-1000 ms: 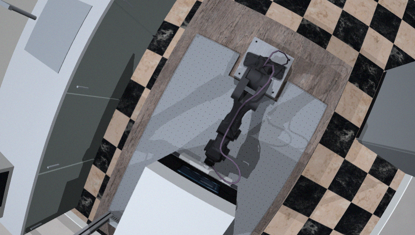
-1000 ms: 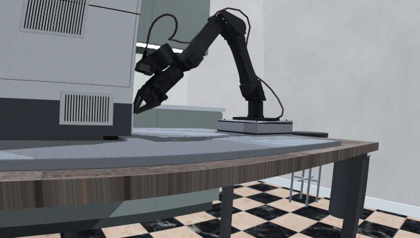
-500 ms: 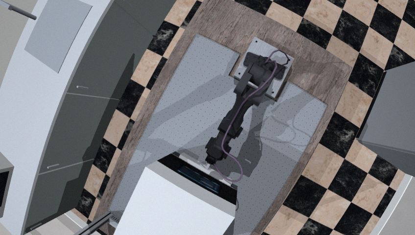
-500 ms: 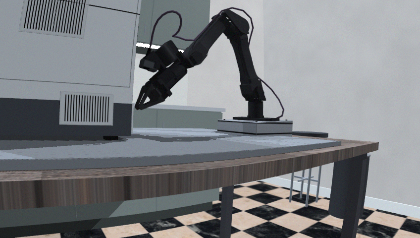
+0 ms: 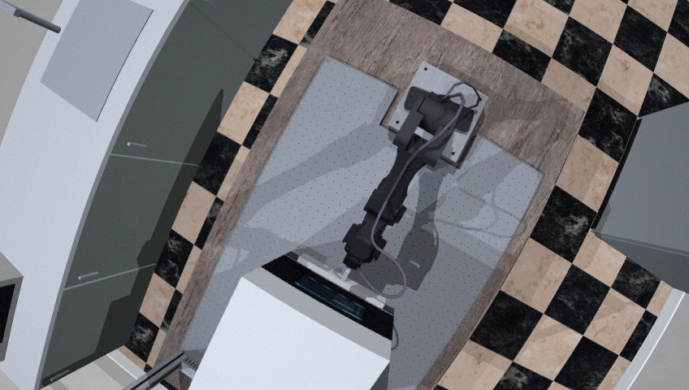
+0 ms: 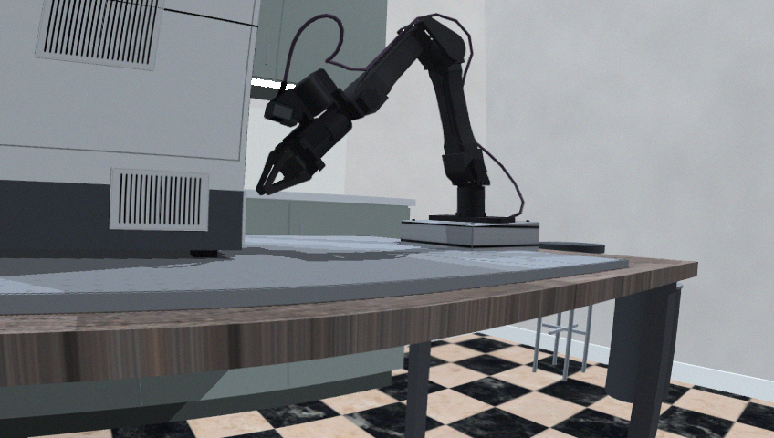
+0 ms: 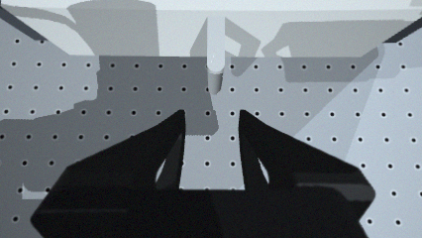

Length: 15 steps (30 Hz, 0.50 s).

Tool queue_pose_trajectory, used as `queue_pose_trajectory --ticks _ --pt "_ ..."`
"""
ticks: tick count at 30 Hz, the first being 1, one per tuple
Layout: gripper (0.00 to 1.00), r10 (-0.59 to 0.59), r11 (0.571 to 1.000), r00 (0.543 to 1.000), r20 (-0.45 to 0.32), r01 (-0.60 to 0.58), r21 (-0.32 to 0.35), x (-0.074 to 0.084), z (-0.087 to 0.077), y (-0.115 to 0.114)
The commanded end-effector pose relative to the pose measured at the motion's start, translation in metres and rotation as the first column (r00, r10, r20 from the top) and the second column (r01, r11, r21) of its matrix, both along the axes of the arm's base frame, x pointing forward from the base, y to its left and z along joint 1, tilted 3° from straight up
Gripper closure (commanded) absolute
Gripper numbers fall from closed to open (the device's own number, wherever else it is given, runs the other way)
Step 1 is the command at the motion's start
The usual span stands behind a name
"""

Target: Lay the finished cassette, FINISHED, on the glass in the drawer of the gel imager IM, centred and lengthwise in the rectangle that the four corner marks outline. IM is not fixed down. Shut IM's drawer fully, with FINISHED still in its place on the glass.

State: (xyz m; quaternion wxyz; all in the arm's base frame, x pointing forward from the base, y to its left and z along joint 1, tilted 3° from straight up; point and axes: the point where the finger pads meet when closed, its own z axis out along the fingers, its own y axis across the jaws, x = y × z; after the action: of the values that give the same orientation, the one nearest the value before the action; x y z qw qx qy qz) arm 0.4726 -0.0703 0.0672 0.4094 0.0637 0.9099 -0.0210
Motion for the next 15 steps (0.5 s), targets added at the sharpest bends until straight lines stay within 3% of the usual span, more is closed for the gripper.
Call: queue_pose_trajectory --ticks 1,4,15 --pt "0.65 -0.006 1.000 1.000 0.019 0.006 -0.003 -0.0010 0.0152 -0.0062" --pt "0.65 -0.006 1.000 1.000 -0.001 0.006 0.001 -0.0093 0.0093 -0.0048" --pt "0.65 -0.006 1.000 1.000 -0.005 0.006 0.002 -0.0062 0.0068 -0.0054"
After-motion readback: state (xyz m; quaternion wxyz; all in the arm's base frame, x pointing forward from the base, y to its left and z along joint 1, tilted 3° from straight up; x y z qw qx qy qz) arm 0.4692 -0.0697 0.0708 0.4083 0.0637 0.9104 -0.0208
